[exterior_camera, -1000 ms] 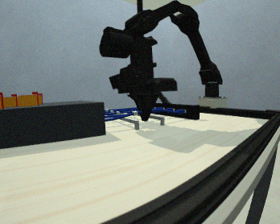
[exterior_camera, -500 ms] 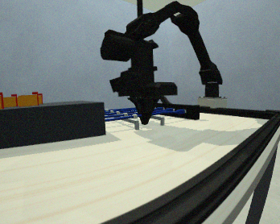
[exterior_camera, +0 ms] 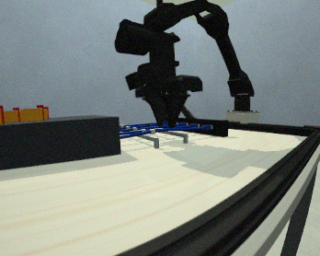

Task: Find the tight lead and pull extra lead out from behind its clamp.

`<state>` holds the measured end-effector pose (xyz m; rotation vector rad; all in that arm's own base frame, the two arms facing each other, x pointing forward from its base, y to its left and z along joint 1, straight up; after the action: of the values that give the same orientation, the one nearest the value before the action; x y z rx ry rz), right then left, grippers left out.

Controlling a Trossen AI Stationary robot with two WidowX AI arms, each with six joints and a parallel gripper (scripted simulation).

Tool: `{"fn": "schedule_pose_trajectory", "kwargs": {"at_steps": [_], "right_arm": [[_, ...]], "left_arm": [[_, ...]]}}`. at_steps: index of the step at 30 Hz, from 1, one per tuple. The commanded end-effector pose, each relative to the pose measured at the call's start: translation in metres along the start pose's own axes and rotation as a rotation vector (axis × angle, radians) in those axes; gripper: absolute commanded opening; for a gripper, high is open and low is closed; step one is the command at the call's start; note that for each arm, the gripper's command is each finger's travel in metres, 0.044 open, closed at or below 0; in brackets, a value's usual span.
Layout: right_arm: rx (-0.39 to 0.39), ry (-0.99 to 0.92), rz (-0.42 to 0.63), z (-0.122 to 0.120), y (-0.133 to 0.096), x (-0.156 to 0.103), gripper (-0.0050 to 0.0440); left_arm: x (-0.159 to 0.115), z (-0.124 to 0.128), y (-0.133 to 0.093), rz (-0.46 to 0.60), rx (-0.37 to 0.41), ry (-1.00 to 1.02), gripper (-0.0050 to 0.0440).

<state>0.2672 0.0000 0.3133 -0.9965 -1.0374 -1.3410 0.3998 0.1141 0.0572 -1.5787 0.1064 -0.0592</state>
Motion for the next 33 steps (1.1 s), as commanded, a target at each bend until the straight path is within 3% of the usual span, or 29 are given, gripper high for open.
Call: {"fn": "schedule_pose_trajectory", "kwargs": {"at_steps": [1,6,7,23,24,33], "right_arm": [[0.005,0.0,-0.018,0.002,-0.001,0.007,0.044],[0.005,0.0,-0.018,0.002,-0.001,0.007,0.044],[0.005,0.0,-0.018,0.002,-0.001,0.007,0.044],[0.005,0.0,-0.018,0.002,-0.001,0.007,0.044],[0.005,0.0,-0.018,0.002,-0.001,0.007,0.044],[0.005,0.0,-0.018,0.002,-0.001,0.007,0.044]], "left_arm": [[0.004,0.002,-0.018,-0.04,0.017,0.0,0.0209],[0.004,0.002,-0.018,-0.04,0.017,0.0,0.0209],[0.016,-0.049,-0.018,-0.029,0.011,0.0,0.0209],[0.016,-0.049,-0.018,-0.029,0.011,0.0,0.0209],[0.018,-0.048,0.032,-0.029,0.011,0.0,0.0209],[0.018,-0.048,0.032,-0.029,0.011,0.0,0.0209]]}}
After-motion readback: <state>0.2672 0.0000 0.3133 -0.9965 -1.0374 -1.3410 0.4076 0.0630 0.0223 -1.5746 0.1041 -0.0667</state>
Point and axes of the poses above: on each arm, the point midway between the two fingers, 35 mm back from their tips, its own y axis out along the fingers, its own z axis across the jaws, x = y × z, the point moved 5 cm from there along -y, back along the fingers, and after that the axes turned 15 degrees about y, right-handed, at the moved point
